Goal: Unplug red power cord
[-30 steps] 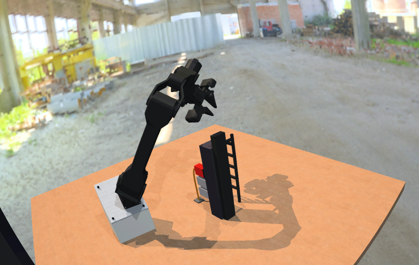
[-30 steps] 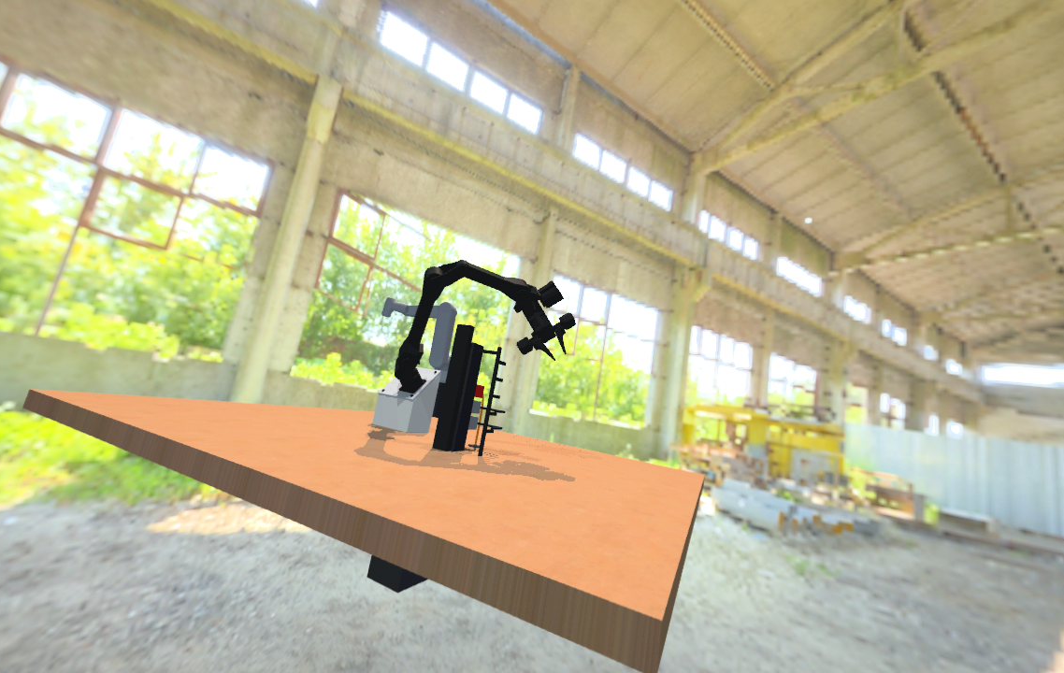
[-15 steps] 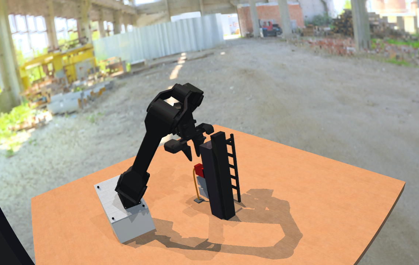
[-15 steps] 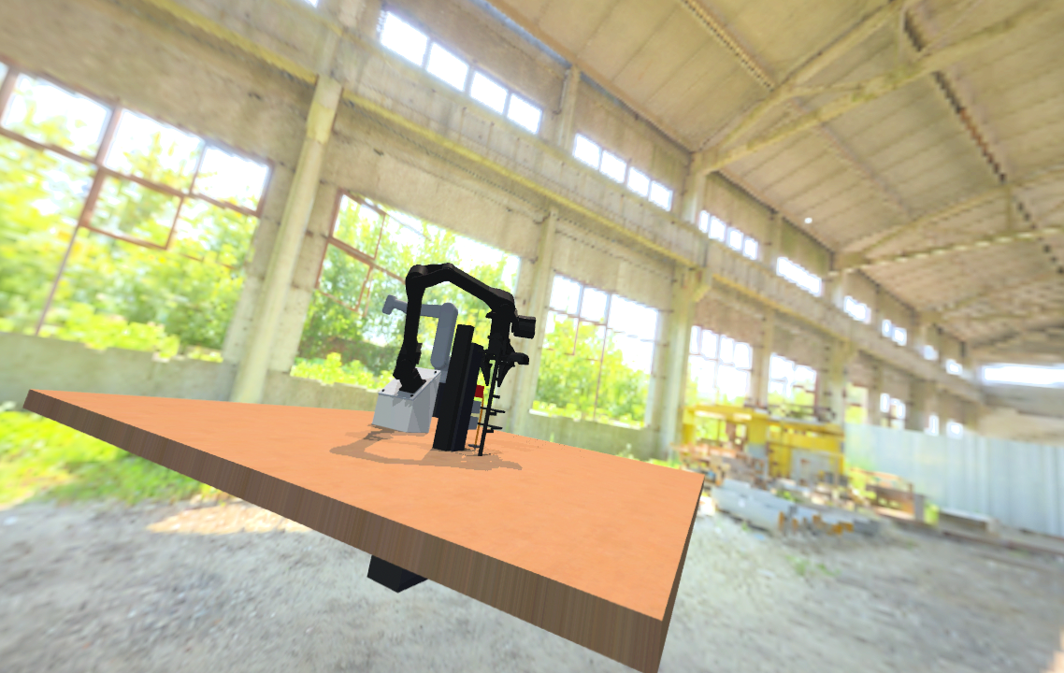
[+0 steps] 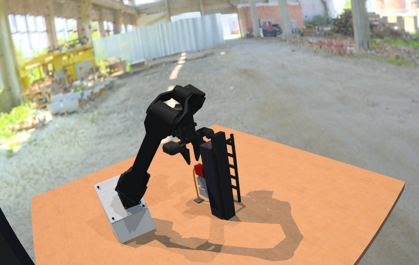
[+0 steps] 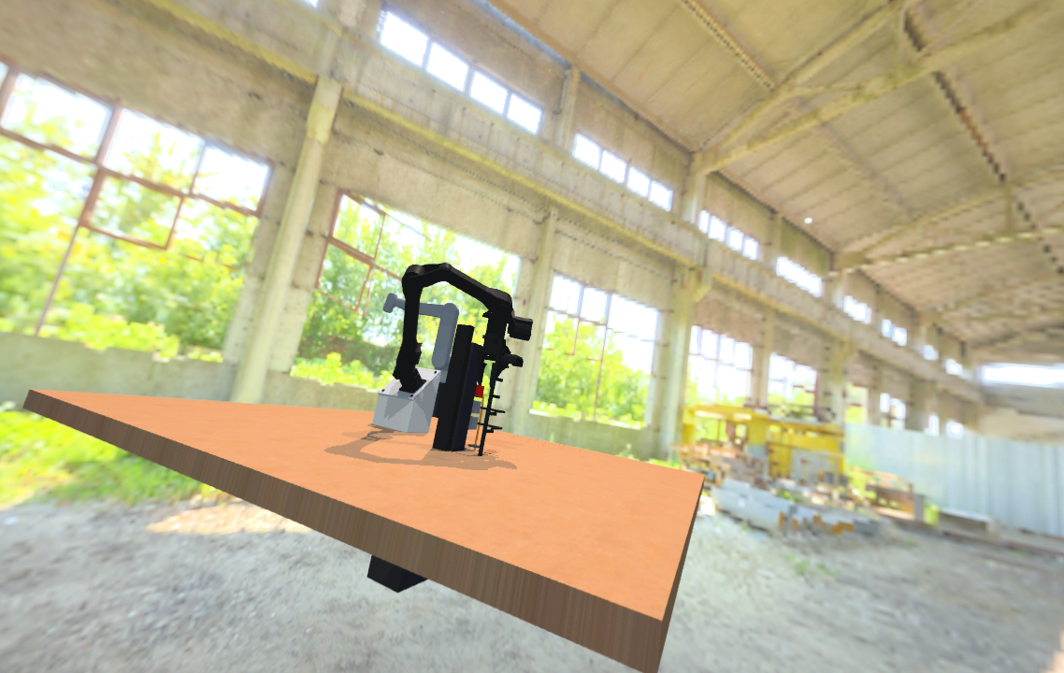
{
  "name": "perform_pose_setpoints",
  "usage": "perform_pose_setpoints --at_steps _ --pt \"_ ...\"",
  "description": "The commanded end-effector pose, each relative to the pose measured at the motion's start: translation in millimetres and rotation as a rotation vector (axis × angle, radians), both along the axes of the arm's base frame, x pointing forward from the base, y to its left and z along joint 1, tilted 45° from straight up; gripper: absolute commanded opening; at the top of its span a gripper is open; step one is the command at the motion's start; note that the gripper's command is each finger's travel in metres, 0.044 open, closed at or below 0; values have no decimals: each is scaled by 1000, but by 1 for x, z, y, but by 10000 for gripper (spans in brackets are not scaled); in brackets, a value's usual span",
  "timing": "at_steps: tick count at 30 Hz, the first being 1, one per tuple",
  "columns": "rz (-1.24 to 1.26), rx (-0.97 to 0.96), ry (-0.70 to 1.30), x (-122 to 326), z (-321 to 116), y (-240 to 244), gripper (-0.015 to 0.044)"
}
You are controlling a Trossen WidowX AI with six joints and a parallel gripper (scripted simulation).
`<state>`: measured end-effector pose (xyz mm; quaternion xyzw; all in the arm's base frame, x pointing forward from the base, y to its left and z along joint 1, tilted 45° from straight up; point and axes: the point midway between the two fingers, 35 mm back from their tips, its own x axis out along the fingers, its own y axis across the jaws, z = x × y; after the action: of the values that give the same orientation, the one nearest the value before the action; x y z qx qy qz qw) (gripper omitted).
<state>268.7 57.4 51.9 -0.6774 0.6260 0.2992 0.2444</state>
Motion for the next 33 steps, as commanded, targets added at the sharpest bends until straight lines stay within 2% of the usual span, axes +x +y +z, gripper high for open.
perform_pose_setpoints --at_steps 1,18,33 --pt "0 3 -1 0 7 -5 160" --pt "0 1 -1 1 25 -25 160" --pt "0 0 -2 2 17 -33 160"
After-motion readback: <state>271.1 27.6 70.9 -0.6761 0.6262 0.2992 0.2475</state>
